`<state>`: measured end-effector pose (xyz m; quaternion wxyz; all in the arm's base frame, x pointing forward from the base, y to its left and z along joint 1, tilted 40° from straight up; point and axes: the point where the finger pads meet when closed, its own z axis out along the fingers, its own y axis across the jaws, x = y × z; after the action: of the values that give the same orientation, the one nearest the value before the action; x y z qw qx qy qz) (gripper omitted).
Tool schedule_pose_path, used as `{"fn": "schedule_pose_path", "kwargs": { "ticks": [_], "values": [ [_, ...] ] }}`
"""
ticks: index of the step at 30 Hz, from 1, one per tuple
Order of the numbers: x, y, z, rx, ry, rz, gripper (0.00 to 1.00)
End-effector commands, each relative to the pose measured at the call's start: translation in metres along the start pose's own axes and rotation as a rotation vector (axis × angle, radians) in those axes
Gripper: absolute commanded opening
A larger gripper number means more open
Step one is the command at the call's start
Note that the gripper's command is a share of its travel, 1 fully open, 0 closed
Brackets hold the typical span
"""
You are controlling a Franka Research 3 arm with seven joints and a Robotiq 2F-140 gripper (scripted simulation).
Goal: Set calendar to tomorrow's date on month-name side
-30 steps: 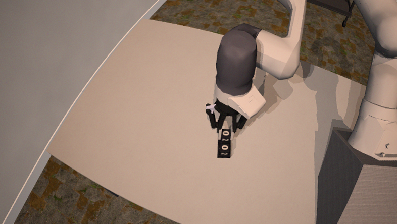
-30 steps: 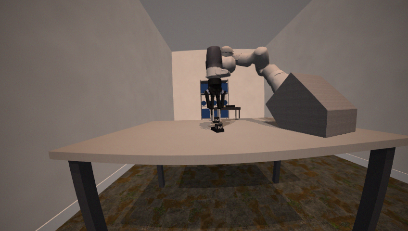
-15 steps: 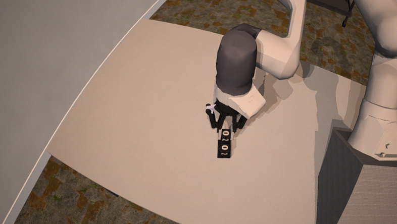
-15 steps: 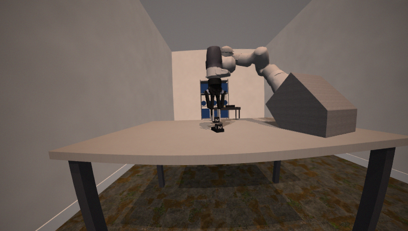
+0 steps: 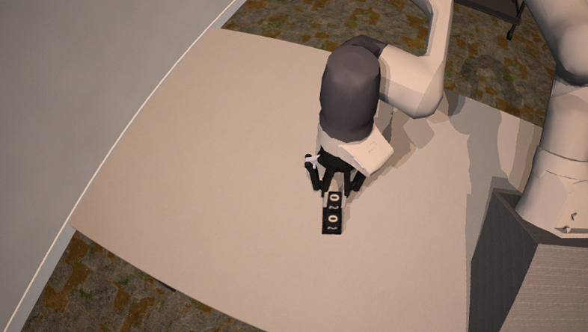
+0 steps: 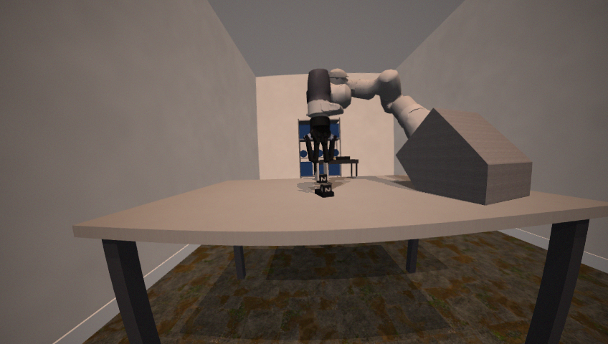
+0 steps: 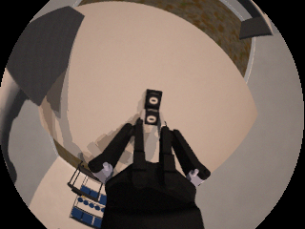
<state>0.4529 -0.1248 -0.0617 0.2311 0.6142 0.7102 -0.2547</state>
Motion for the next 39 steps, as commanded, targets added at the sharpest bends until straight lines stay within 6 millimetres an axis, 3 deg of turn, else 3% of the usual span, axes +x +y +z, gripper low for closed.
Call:
{"fn": "schedule_pose_path", "kwargs": {
  "ticks": [1, 39],
  "values": [
    [0.0, 0.001, 0.002, -0.003, 0.001, 0.004, 0.17],
    [0.0, 0.001, 0.024, -0.003, 0.001, 0.004, 0.17]
  ]
}}
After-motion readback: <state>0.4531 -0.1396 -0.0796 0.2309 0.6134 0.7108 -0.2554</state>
